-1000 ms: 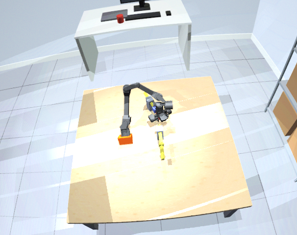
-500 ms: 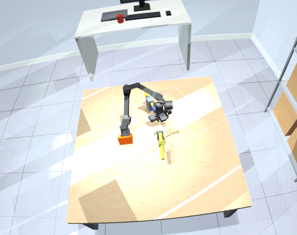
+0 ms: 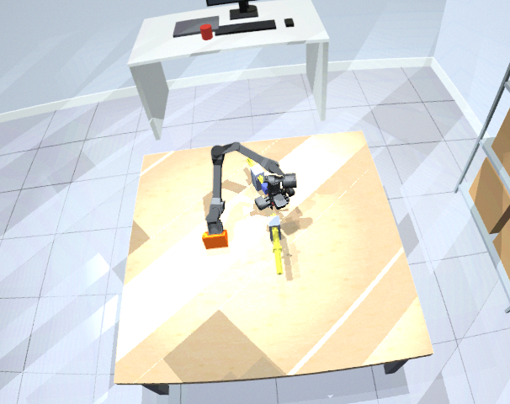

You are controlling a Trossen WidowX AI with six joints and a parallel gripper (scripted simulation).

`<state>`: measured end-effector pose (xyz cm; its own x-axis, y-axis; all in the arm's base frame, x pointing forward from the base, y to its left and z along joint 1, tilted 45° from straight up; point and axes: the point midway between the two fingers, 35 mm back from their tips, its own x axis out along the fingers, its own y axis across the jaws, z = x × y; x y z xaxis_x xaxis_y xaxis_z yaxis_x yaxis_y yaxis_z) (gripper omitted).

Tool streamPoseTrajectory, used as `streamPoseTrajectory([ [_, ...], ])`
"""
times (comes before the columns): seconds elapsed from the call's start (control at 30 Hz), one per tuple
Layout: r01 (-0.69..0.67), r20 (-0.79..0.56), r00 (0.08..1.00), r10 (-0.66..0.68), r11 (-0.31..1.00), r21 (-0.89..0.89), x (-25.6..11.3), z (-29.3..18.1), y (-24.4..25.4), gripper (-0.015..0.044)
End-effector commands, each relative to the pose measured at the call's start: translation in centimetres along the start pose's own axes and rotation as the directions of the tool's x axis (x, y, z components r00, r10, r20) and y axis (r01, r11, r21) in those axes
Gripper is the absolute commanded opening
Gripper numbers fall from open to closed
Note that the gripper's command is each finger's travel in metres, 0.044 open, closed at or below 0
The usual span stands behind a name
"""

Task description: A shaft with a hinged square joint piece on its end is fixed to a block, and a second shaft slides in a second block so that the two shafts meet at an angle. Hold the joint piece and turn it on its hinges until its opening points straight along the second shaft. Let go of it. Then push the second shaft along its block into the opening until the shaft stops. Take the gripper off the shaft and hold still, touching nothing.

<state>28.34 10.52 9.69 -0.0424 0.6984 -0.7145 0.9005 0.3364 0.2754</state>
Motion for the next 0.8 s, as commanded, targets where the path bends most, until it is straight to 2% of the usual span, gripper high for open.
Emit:
streamPoseTrajectory([
  [0.0,0.0,0.0,1.0,0.0,1.0,0.0,0.0,0.0,0.0,0.0147],
  [0.07,0.0,0.0,1.0,0.0,1.0,0.0,0.0,0.0,0.0,0.0147],
  [0.27,0.0,0.0,1.0,0.0,1.0,0.0,0.0,0.0,0.0,0.0],
  [0.5,0.002,0.016,1.0,-0.002,1.0,0.016,-0.07,0.03,-0.08,0.0],
  [0.77,0.006,0.121,0.992,-0.02,0.994,0.113,-0.56,0.15,-0.5,0.0],
])
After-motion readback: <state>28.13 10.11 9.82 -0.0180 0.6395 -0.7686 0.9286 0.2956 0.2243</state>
